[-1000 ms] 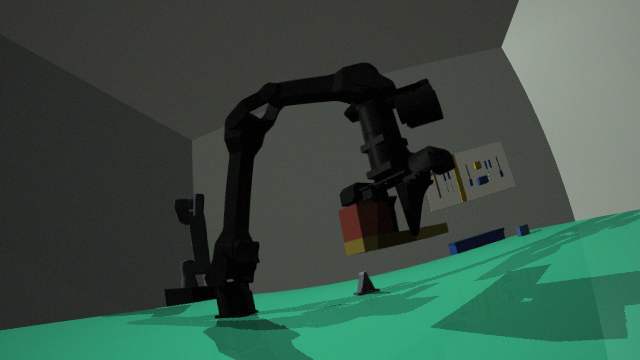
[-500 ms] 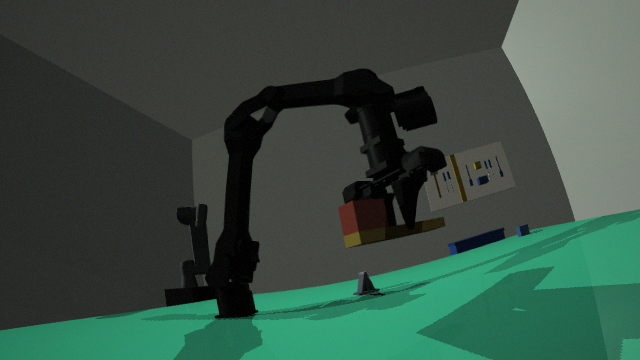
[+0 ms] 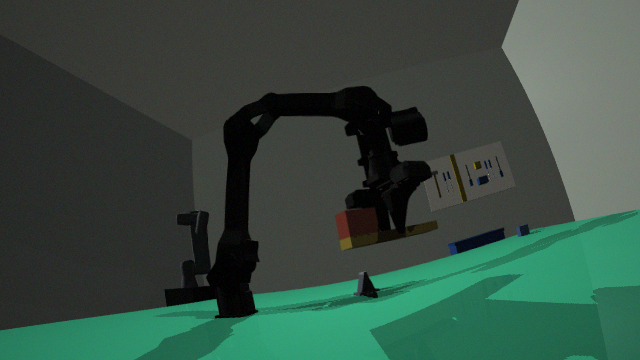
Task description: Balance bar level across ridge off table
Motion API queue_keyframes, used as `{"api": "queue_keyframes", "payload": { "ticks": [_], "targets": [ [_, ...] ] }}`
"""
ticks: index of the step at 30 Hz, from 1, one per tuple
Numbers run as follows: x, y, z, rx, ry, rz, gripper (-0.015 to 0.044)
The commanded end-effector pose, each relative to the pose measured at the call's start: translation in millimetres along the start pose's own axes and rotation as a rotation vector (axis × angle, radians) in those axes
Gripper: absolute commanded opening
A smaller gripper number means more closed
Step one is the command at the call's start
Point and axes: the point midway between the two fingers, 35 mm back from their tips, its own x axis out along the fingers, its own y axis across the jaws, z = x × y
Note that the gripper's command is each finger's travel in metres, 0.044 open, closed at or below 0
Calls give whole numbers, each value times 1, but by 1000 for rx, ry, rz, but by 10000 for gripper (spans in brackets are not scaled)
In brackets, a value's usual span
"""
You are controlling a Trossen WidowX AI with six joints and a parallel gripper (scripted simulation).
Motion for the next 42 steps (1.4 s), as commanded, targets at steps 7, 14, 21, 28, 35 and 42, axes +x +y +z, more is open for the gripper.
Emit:
{"api": "queue_keyframes", "payload": {
  "ticks": [7, 14, 21, 28, 35, 42],
  "targets": [
    [-3, 34, 12, 75, -11, -7, 0],
    [-3, 61, 19, 133, -11, -4, 0],
    [-3, 87, 23, 191, -12, -1, 0],
    [-2, 107, 24, 240, -12, 1, 0],
    [6, 108, 24, 241, -12, 1, 0],
    [17, 109, 25, 242, -12, 1, 0]
  ]
}}
